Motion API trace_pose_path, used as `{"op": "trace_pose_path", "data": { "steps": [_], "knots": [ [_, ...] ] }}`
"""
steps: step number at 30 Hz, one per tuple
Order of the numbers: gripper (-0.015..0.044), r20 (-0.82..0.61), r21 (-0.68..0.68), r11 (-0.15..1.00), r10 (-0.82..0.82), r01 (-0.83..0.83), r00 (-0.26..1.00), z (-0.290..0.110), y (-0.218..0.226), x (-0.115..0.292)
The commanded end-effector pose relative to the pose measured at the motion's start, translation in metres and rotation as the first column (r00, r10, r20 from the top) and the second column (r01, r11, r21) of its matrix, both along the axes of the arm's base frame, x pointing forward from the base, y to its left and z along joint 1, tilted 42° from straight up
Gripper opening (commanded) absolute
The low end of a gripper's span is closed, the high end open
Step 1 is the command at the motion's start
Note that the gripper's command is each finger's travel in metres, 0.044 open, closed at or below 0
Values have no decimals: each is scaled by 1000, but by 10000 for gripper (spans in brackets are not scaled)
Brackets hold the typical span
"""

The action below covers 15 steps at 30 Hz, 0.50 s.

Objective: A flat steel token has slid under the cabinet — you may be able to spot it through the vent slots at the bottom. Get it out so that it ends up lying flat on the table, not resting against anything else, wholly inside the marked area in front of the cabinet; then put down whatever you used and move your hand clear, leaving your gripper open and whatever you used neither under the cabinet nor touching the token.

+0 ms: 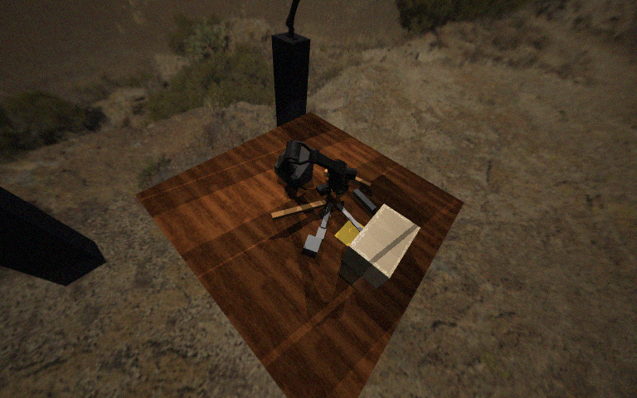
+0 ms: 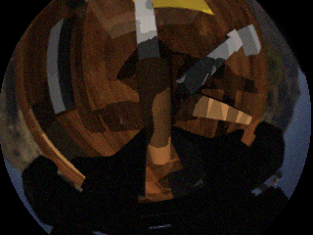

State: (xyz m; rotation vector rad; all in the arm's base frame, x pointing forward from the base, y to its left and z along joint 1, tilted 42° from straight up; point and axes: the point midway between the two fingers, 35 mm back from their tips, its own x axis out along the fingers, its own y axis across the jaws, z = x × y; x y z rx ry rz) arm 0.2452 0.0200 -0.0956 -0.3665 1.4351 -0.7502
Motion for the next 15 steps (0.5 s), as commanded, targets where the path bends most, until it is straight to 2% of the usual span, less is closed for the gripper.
{"op": "trace_pose_path", "data": {
  "steps": [1, 15],
  "knots": [
    [0, 1, 4, 1000, -4, 4, 1000, 1, -1, 9],
    [0, 0, 3, 1000, -3, 3, 1000, 3, -5, 28]
  ]
}}
